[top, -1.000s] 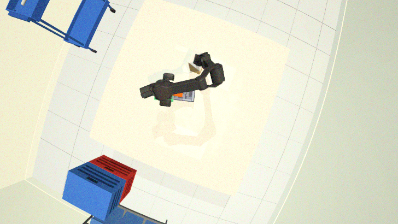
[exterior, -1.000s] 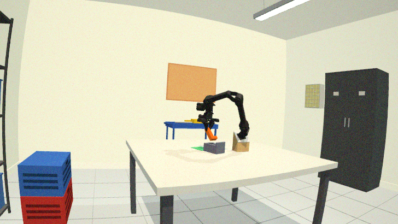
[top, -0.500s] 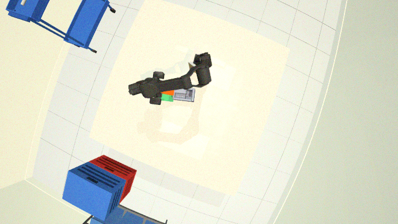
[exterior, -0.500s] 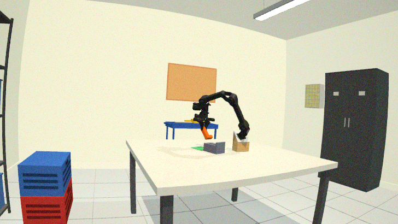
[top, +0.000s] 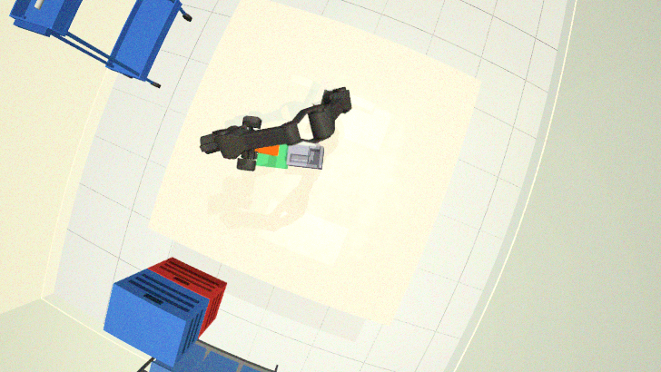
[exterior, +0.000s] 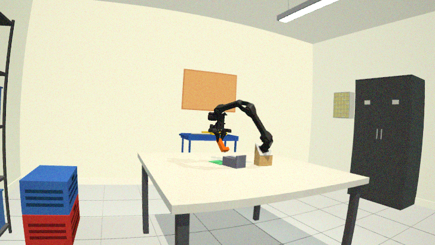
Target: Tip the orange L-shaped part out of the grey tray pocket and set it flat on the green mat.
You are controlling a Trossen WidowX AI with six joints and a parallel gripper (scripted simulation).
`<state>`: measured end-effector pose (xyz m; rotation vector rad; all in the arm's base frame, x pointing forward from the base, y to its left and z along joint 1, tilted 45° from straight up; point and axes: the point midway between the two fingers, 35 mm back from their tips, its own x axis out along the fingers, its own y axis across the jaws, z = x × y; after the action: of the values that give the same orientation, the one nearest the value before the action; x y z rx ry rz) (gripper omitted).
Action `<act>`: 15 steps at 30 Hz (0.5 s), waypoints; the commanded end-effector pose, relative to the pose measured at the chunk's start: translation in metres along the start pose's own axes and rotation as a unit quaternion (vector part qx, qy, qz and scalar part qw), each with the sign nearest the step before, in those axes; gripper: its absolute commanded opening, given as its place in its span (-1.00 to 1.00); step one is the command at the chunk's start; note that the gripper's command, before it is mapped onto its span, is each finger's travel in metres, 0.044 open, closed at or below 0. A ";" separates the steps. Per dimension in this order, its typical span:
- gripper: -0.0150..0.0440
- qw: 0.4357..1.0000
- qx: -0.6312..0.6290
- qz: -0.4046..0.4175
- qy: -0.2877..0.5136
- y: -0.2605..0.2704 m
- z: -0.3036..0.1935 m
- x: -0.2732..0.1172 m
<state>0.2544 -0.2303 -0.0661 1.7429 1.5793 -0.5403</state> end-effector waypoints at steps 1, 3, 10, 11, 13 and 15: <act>-0.49 1.000 -0.001 -0.003 0.001 -0.001 0.004 0.003; -0.49 1.000 -0.001 -0.003 0.001 -0.001 0.004 0.005; -0.49 1.000 -0.001 -0.003 0.001 -0.001 0.004 0.016; -0.49 1.000 -0.001 -0.003 0.001 -0.001 0.004 0.018; -0.49 1.000 -0.001 -0.003 0.001 -0.001 0.004 0.021; -0.49 1.000 -0.001 -0.003 0.001 -0.001 0.004 0.024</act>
<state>0.2579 -0.2247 -0.0793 1.7247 1.5766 -0.5413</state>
